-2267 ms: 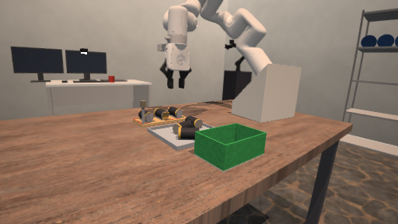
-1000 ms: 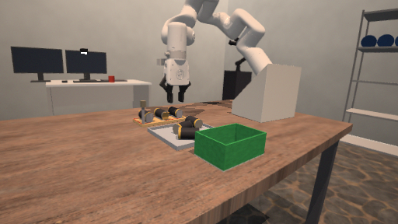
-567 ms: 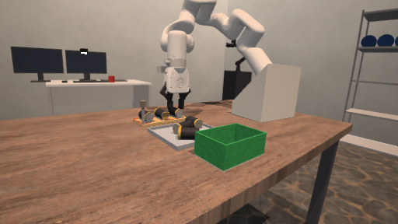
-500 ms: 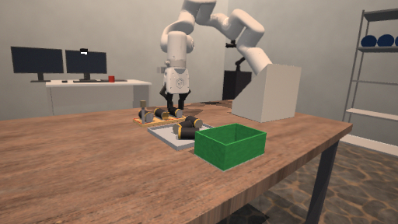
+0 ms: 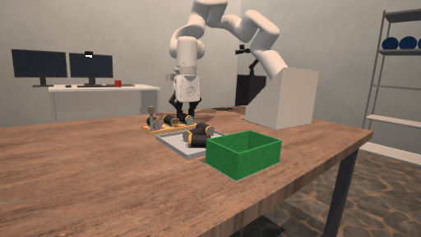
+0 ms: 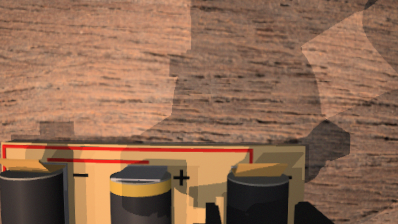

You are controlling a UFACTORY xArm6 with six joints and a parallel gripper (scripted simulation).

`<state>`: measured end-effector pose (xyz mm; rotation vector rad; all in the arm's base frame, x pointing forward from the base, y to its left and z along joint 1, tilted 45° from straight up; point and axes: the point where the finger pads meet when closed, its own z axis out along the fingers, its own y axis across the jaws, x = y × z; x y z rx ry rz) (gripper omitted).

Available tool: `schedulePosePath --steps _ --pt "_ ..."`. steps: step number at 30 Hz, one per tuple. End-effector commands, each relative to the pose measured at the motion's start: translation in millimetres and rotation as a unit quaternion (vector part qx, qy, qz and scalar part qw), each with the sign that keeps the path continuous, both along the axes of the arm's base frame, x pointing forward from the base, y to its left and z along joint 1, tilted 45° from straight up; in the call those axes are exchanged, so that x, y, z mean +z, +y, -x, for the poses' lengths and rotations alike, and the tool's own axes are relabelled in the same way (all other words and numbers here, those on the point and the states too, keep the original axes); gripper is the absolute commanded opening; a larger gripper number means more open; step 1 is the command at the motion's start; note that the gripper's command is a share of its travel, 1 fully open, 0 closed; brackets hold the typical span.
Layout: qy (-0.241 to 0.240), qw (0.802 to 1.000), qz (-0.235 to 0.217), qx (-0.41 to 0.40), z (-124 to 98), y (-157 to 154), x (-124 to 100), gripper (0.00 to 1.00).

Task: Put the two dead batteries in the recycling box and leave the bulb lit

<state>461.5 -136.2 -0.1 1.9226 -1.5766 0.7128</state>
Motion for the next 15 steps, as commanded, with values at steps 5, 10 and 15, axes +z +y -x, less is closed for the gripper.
schedulePosePath --steps 5,10,15 --pt "-0.002 1.0 0.0 0.001 -1.6 0.3 0.4 0.51" --pt "-0.002 1.0 0.0 0.001 -1.6 0.3 0.4 0.28" --pt "-0.002 1.0 0.0 0.001 -1.6 0.3 0.4 0.28"
